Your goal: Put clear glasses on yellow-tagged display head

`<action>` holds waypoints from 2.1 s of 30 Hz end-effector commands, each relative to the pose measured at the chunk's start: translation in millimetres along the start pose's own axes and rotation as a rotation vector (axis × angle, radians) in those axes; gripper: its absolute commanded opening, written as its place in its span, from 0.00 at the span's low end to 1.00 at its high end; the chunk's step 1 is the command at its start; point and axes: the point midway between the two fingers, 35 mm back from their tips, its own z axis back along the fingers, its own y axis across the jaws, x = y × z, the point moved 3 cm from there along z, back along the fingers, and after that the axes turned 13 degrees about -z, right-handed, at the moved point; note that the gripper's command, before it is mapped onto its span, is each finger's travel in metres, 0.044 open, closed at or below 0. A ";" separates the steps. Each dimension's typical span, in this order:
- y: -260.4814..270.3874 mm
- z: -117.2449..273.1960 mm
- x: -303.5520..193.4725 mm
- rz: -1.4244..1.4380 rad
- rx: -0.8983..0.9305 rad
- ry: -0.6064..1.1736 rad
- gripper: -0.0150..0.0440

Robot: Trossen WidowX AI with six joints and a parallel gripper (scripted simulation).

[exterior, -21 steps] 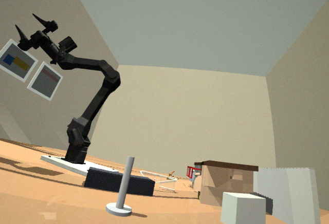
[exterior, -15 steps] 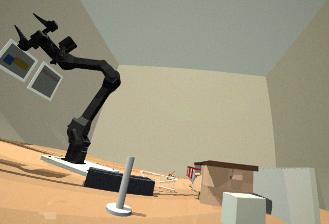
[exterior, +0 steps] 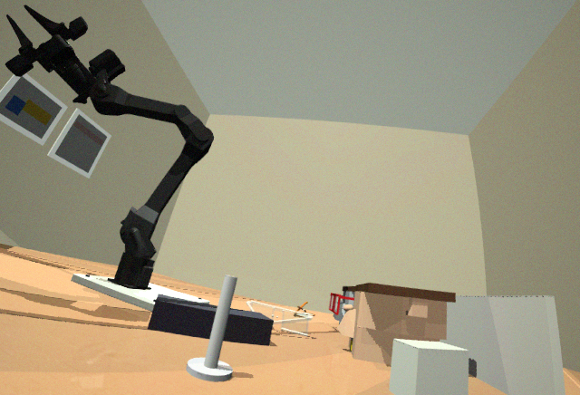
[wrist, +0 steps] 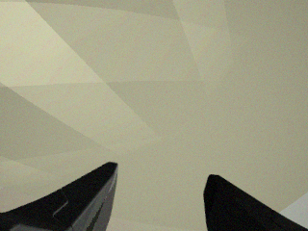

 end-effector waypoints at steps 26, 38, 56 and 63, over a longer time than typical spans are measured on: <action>135.6 90.4 382.8 -0.602 1.029 -0.594 0.25; 158.8 266.7 448.6 -0.300 1.547 -0.696 0.25; 162.9 425.5 389.0 0.378 1.732 -0.681 0.25; 165.5 426.3 389.6 0.378 1.732 -0.681 0.25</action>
